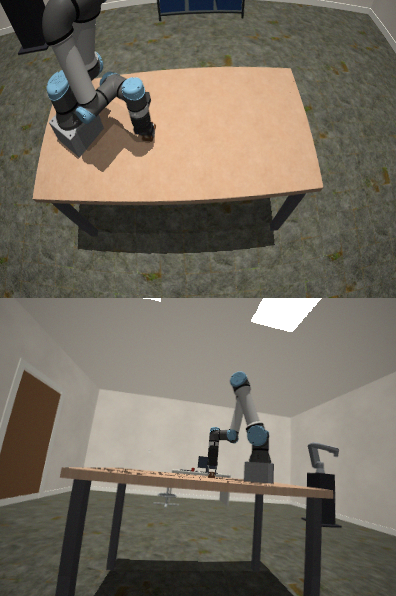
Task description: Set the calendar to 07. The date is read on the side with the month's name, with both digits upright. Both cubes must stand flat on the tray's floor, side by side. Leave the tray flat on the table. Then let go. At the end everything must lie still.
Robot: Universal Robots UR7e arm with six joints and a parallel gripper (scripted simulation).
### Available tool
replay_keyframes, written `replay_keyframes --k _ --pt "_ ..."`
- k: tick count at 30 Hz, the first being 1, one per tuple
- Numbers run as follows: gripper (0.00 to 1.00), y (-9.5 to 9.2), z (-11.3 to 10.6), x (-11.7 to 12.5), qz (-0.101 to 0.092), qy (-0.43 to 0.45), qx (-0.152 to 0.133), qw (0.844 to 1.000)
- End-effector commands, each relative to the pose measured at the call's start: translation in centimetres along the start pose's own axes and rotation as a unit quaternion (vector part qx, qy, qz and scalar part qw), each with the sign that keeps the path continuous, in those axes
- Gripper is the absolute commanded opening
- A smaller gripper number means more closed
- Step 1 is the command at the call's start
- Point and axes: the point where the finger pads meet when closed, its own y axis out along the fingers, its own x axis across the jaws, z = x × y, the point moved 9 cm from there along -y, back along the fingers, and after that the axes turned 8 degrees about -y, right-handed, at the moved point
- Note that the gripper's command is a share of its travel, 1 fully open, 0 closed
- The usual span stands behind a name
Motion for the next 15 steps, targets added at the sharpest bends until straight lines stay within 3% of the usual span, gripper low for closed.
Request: replay_keyframes --k 1,15 --pt "0.9 -0.1 0.0 0.0 -0.001 0.0 0.0 1.0" --pt "0.9 -2.0 0.0 0.0 -0.001 0.0 0.0 1.0"
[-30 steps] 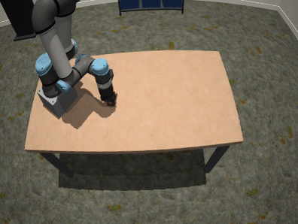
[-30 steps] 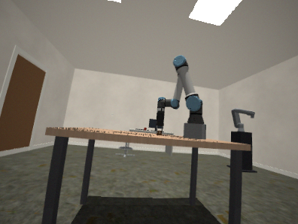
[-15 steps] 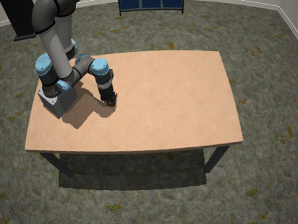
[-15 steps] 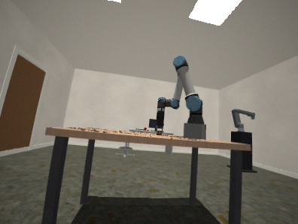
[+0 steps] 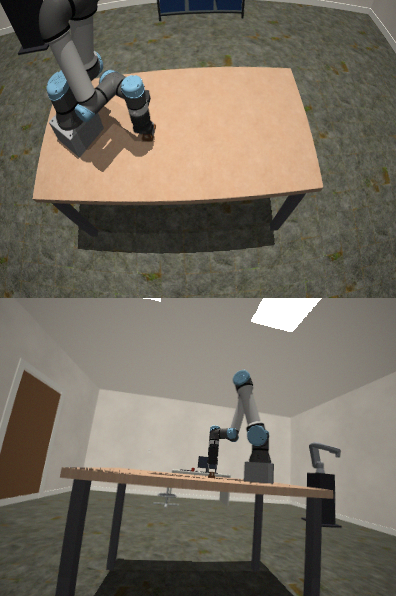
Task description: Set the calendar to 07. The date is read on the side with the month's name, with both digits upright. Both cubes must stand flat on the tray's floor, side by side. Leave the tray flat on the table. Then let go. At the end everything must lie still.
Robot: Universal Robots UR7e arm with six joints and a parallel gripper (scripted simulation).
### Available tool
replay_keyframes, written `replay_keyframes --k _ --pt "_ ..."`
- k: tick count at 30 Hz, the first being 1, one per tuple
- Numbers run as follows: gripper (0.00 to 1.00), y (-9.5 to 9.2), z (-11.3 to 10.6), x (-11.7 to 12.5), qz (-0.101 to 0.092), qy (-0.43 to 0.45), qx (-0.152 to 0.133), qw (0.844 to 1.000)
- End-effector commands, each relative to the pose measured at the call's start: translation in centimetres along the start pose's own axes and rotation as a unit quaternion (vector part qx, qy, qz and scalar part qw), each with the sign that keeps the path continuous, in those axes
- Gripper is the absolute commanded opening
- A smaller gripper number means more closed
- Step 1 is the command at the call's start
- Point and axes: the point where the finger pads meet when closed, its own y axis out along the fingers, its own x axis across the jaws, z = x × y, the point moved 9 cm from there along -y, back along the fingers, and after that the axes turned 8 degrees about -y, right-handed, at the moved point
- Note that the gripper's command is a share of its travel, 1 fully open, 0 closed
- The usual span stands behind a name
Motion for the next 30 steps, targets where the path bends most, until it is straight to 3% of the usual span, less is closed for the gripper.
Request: replay_keyframes --k 1,21,30 --pt "0.9 -1.2 0.0 0.0 -0.001 0.0 -0.001 1.0" --pt "0.9 -6.9 0.0 0.0 -0.001 0.0 -0.001 1.0" --pt "0.9 -7.9 0.0 0.0 -0.001 0.0 -0.001 1.0"
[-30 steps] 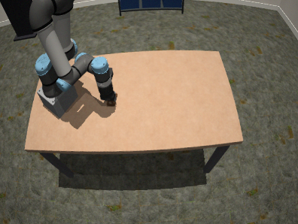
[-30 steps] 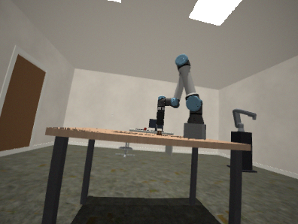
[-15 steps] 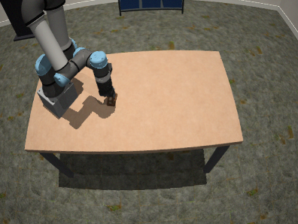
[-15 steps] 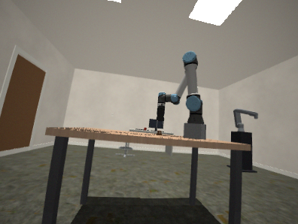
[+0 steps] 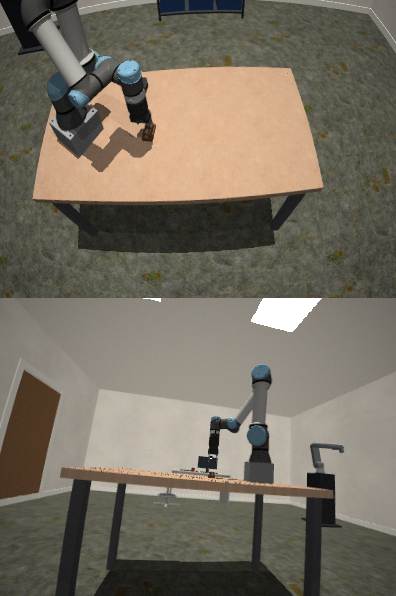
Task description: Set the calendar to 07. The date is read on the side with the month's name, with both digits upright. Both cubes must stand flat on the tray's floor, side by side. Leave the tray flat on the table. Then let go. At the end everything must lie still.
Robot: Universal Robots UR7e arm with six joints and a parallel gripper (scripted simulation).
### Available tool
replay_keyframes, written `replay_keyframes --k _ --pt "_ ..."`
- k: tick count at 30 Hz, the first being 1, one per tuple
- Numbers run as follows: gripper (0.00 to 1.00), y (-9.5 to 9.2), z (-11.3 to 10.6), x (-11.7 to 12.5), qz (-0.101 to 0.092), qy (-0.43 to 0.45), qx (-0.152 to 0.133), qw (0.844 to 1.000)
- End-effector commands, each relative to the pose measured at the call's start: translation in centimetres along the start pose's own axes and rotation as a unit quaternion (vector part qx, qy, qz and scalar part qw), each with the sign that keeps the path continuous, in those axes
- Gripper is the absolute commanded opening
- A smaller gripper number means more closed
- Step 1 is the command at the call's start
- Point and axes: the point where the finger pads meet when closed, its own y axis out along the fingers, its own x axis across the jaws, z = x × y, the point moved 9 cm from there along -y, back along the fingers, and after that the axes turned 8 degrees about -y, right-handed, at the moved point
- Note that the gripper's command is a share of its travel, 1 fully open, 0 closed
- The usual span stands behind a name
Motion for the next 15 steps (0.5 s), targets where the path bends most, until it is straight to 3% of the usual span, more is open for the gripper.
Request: replay_keyframes --k 1,5,6,15 --pt "0.9 -0.55 -0.01 0.01 0.0 0.0 0.0 1.0" --pt "0.9 -0.61 -0.01 0.01 0.0 0.0 0.0 1.0" --pt "1.0 -0.61 -0.01 0.01 0.0 0.0 0.0 1.0" --pt "1.0 -0.61 -0.01 0.01 0.0 0.0 0.0 1.0"
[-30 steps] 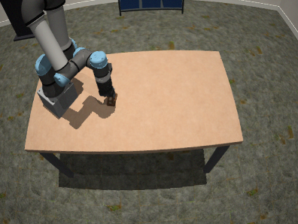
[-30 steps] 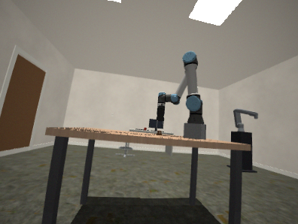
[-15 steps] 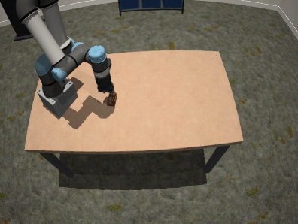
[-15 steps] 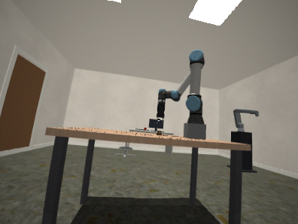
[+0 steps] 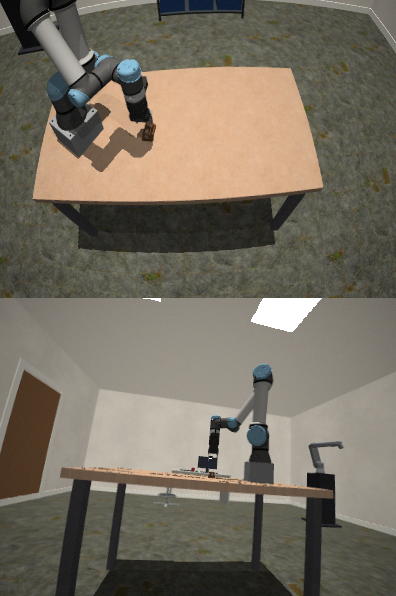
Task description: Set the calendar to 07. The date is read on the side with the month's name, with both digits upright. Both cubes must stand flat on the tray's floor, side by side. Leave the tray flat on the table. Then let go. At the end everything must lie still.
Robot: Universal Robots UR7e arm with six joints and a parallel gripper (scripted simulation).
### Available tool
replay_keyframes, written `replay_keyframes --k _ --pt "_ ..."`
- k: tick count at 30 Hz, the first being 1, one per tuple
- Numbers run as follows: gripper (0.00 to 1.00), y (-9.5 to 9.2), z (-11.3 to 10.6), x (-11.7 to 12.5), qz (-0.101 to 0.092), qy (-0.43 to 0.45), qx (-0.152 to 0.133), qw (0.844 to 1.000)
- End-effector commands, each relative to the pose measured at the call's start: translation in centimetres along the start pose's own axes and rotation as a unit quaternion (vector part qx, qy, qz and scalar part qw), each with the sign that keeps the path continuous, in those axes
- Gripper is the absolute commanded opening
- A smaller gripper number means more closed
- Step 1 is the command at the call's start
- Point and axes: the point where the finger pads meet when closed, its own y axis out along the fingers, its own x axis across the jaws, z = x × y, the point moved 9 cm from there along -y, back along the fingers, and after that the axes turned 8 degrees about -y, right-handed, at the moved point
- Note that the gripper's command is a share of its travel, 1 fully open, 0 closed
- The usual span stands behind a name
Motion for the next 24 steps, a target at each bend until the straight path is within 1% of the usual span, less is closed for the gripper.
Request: replay_keyframes --k 1,16,20,24 --pt "1.0 0.0 0.0 0.0 0.0 0.0 0.0 1.0" --pt "1.0 -0.1 0.0 0.0 0.0 0.0 0.0 1.0" --pt "1.0 -0.8 0.0 0.0 0.0 0.0 0.0 1.0" --pt "1.0 -2.1 0.0 0.0 0.0 0.0 0.0 1.0"
